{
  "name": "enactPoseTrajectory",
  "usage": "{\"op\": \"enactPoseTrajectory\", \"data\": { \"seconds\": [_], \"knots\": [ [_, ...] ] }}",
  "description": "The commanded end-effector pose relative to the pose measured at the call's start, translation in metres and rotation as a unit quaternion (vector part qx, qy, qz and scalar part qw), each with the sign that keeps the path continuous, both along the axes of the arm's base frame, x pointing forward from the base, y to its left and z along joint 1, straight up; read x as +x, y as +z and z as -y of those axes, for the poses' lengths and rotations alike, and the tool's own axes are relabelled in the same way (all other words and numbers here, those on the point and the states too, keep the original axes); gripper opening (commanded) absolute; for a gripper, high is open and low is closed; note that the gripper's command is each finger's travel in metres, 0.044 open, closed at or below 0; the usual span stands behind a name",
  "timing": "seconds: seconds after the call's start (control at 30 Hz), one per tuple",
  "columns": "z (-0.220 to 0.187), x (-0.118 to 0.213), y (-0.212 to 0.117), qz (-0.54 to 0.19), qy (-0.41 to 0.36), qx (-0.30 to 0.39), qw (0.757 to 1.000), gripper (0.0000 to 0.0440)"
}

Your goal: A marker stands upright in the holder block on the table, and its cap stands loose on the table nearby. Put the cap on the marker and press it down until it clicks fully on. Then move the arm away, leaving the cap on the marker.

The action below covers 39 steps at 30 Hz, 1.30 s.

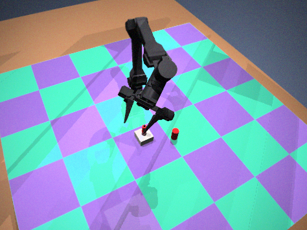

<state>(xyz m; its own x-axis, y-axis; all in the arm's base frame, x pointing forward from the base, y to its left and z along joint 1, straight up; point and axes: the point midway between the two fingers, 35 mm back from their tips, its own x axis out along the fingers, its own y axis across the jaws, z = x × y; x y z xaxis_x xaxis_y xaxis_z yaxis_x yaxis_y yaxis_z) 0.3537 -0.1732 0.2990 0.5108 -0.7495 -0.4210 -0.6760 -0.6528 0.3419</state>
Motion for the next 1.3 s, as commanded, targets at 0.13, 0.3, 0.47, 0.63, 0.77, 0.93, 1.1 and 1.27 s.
{"op": "enactPoseTrajectory", "data": {
  "seconds": [0.13,0.3,0.47,0.63,0.77,0.93,1.1,1.27],
  "knots": [
    [-0.014,0.012,-0.014,-0.041,0.026,0.019,0.999,0.0323],
    [-0.022,0.017,-0.023,-0.066,0.042,0.030,0.996,0.0323],
    [-0.031,0.021,-0.032,-0.092,0.058,0.040,0.993,0.0323],
    [-0.039,0.025,-0.041,-0.117,0.073,0.051,0.989,0.0323],
    [-0.047,0.027,-0.048,-0.138,0.085,0.060,0.985,0.0323],
    [-0.056,0.030,-0.056,-0.162,0.101,0.071,0.979,0.0324],
    [-0.066,0.031,-0.064,-0.187,0.116,0.083,0.972,0.0325],
    [-0.075,0.032,-0.072,-0.211,0.130,0.095,0.964,0.0326]
  ]
}}
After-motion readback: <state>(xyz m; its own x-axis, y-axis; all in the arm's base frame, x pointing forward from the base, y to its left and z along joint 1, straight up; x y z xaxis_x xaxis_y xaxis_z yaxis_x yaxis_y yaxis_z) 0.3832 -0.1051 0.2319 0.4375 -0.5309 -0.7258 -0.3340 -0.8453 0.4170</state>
